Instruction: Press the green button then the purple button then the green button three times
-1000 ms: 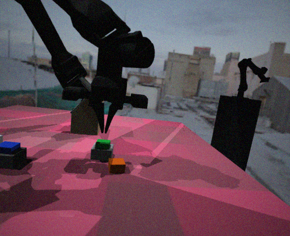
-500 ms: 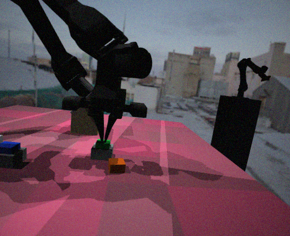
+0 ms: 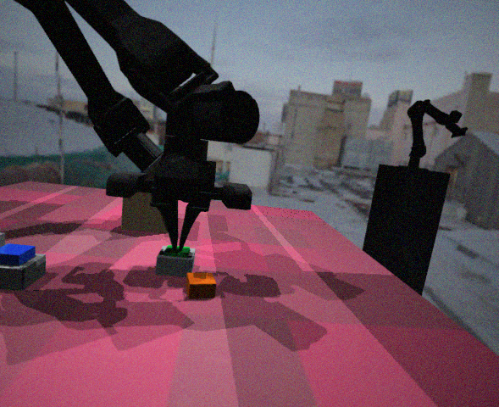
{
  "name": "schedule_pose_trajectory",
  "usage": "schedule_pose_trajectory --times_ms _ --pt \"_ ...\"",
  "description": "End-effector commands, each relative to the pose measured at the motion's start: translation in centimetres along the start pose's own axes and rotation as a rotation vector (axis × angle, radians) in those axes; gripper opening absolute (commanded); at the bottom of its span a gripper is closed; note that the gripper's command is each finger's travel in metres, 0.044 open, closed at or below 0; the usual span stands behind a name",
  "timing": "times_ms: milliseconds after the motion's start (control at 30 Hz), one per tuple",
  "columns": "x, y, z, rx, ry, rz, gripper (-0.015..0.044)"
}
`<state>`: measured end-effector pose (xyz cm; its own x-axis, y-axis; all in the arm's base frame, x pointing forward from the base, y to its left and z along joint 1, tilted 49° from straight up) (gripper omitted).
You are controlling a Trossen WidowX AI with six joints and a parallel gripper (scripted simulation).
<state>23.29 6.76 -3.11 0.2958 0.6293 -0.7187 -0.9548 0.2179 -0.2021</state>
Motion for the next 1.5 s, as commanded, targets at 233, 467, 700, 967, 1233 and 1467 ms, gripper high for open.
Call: schedule_pose_trajectory --times_ms 233,467,700,967,1233,1467 --pt "0.0 0.0 1.1 0.0 0.0 0.003 0.002" --pt "0.0 0.1 3.4 0.0 0.001 0.006 0.002" --pt "0.0 0.0 2.5 0.0 0.001 0.006 0.002" --pt "0.0 0.0 1.3 0.0 0.002 0.006 0.002" --pt "0.0 0.1 0.0 0.0 0.003 0.006 0.002" --pt "0.0 0.1 -0.1 0.0 0.003 0.006 0.002"
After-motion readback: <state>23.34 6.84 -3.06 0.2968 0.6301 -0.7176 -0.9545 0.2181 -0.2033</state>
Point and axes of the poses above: the point midway between the two fingers, 35 mm back from their tips, its own z axis back along the fingers, its own x axis across the jaws, y = z × x, the point moved 10 cm from there along z, back along the fingers, and after that the axes turned 12 degrees about -z, right-handed, at the moved point
